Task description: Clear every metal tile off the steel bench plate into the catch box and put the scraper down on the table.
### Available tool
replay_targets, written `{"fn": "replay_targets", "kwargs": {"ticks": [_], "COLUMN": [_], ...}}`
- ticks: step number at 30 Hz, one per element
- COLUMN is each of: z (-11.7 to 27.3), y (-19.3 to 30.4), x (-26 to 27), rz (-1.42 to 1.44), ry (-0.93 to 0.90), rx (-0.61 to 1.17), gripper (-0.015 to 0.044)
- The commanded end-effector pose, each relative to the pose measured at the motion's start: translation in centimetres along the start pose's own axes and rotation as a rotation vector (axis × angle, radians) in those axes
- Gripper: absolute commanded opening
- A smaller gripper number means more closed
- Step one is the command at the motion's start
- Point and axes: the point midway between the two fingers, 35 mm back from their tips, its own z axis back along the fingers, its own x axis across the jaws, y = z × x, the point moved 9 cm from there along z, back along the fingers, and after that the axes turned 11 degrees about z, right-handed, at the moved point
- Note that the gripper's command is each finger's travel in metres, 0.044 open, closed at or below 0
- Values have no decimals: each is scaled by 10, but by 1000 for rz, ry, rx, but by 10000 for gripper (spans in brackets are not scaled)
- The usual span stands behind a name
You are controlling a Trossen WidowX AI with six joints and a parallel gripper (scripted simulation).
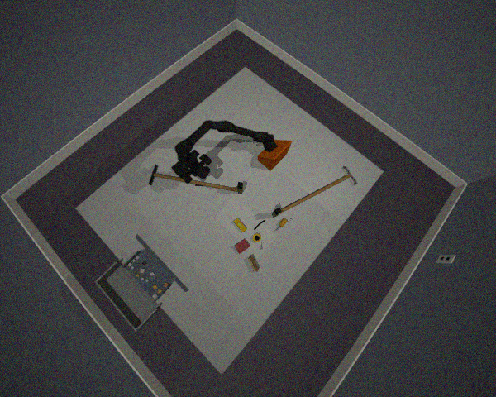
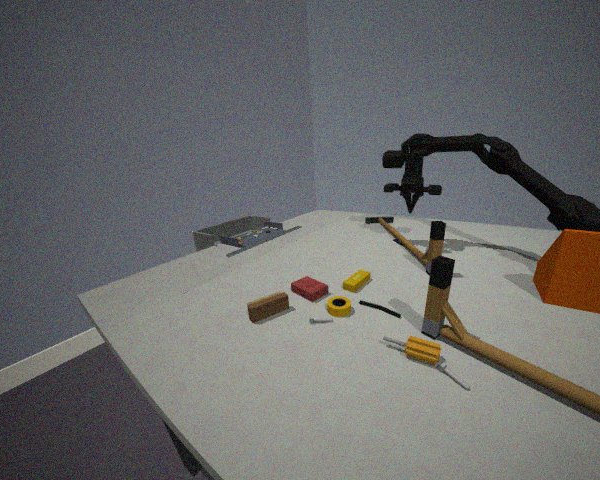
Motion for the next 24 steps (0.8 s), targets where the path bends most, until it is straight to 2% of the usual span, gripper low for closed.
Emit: {"fn": "replay_targets", "kwargs": {"ticks": [1,24], "z": [6,21], "y": [0,1], "x": [3,15], "rz": [-100,-689], "ry": [16,71], "rx": [12,25], "gripper": [0,0]}}
